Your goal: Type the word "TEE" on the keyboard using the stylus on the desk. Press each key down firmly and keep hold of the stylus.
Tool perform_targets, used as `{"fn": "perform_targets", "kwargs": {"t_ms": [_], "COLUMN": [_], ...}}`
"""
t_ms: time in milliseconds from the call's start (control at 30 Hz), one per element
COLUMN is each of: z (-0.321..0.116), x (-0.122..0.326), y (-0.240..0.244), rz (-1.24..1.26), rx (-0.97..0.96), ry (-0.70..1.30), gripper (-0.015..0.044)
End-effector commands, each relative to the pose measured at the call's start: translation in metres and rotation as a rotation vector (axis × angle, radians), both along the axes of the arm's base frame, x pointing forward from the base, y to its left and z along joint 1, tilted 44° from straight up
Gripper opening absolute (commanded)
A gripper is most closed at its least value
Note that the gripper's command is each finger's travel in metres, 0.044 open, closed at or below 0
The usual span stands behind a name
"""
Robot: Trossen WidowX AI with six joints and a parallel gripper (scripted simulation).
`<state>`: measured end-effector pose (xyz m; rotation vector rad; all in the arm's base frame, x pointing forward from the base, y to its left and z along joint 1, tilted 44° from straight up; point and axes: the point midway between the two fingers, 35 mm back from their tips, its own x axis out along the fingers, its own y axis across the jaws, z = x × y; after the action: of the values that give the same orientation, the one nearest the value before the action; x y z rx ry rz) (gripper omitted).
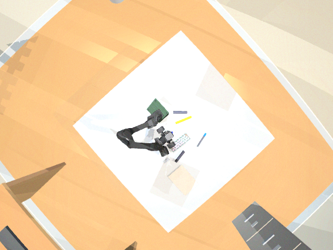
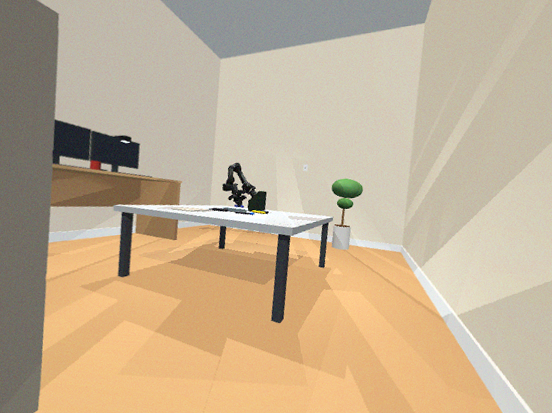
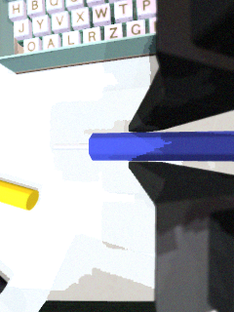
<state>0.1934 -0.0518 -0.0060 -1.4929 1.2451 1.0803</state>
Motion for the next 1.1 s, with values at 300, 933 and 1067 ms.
{"fn": "perform_targets", "kwargs": {"t_ms": [300,933,1067], "z": [0.013,0.031,0.034], "x": [0.004,0.035,0.042], "y": [0.010,0.022,0.025], "rz": [-0.112,-0.751,-0.888], "rx": [0.029,0.137,0.146], "ry": [-0.007,0.009,0.017], "gripper": [0.0000,0.0000,0.0000]}}
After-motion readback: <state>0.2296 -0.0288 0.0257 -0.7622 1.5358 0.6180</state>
